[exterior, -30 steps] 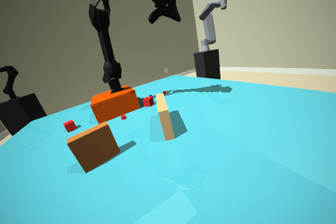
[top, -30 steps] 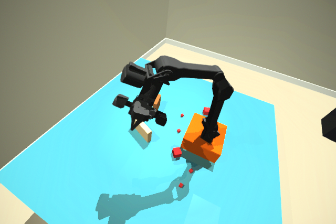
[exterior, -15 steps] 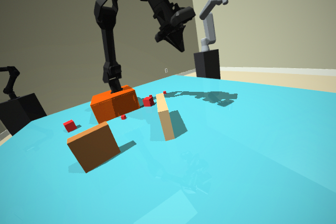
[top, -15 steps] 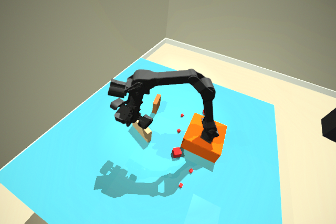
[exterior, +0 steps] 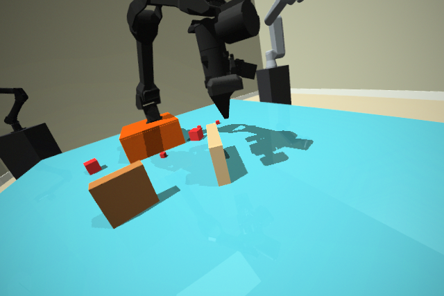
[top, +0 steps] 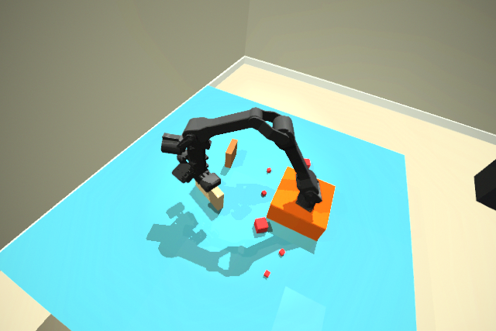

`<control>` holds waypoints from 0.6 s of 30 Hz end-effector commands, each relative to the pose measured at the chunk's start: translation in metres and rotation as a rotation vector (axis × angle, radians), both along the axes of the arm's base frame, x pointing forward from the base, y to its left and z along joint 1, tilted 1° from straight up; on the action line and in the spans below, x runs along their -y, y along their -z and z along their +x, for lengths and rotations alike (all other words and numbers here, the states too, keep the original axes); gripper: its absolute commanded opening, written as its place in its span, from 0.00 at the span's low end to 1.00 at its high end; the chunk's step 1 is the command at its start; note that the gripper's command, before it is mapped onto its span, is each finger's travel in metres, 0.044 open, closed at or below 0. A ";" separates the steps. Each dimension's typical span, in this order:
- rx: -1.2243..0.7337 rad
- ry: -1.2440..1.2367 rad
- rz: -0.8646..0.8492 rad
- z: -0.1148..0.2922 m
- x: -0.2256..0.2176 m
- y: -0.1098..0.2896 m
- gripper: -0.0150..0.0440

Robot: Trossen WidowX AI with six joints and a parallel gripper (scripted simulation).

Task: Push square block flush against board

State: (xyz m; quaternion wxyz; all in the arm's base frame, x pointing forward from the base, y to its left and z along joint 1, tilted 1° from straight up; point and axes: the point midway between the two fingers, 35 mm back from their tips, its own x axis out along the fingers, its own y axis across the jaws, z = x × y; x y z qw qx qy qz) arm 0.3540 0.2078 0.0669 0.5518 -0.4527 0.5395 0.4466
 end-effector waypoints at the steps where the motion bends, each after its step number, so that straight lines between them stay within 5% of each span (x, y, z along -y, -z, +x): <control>1: 0.006 0.007 -0.006 0.001 0.000 0.011 0.25; 5: 0.006 0.007 -0.005 0.002 -0.001 0.049 0.25; 18: 0.006 0.007 -0.006 0.002 0.007 0.049 0.25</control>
